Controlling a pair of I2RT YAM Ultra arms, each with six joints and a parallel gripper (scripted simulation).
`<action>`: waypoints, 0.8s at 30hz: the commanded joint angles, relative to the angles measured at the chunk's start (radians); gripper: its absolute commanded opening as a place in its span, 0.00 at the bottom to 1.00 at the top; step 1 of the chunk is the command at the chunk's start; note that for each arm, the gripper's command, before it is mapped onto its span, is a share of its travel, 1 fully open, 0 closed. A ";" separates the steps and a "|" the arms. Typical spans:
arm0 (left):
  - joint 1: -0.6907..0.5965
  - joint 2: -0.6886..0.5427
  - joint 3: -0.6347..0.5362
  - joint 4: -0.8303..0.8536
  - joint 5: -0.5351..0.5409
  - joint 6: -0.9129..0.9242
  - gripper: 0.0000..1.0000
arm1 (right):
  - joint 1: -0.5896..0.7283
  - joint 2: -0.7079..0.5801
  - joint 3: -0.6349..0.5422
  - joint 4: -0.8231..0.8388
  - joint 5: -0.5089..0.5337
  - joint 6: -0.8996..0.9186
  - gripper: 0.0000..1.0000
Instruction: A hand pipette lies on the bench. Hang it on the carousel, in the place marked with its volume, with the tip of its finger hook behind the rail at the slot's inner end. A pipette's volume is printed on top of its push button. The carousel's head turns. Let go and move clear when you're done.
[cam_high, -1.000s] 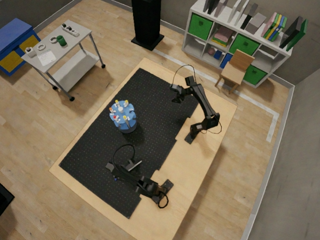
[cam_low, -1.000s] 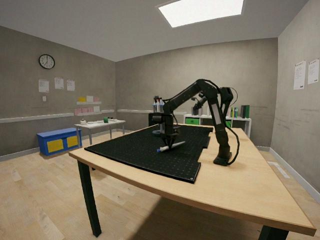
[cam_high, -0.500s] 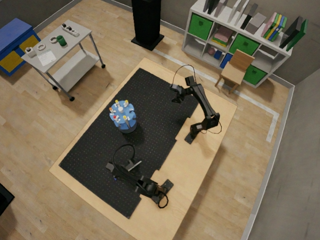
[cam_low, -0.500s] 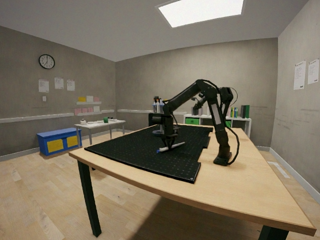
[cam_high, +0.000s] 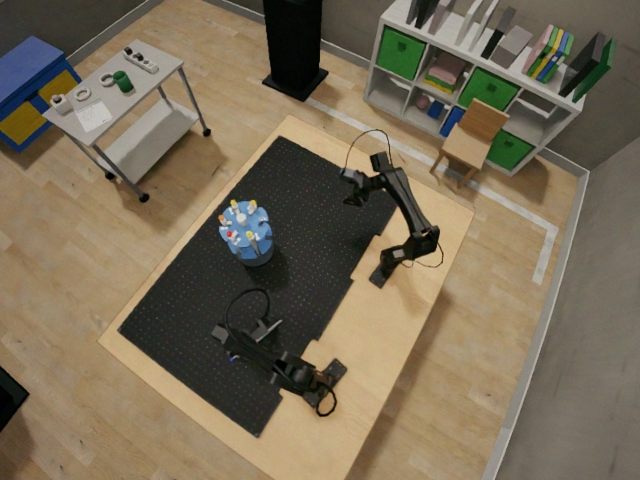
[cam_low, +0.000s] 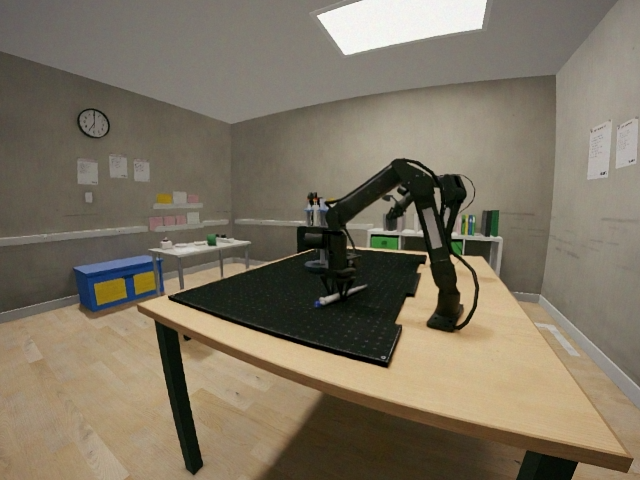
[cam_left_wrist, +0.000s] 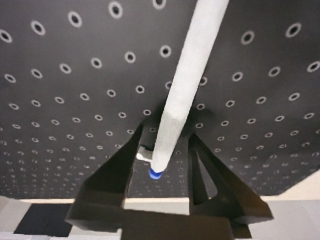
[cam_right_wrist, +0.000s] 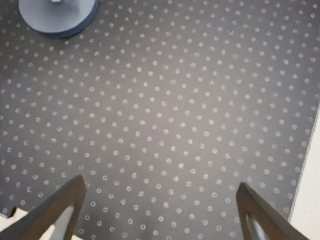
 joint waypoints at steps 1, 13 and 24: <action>0.000 -0.007 0.006 0.005 0.004 0.007 0.54 | -0.009 -0.004 0.015 0.013 -0.020 -0.005 1.00; 0.000 -0.040 0.049 -0.044 0.013 0.009 0.54 | -0.009 -0.004 0.015 0.013 -0.020 -0.005 1.00; 0.000 -0.063 0.114 -0.134 0.013 0.009 0.54 | -0.009 -0.004 0.015 0.013 -0.020 -0.005 1.00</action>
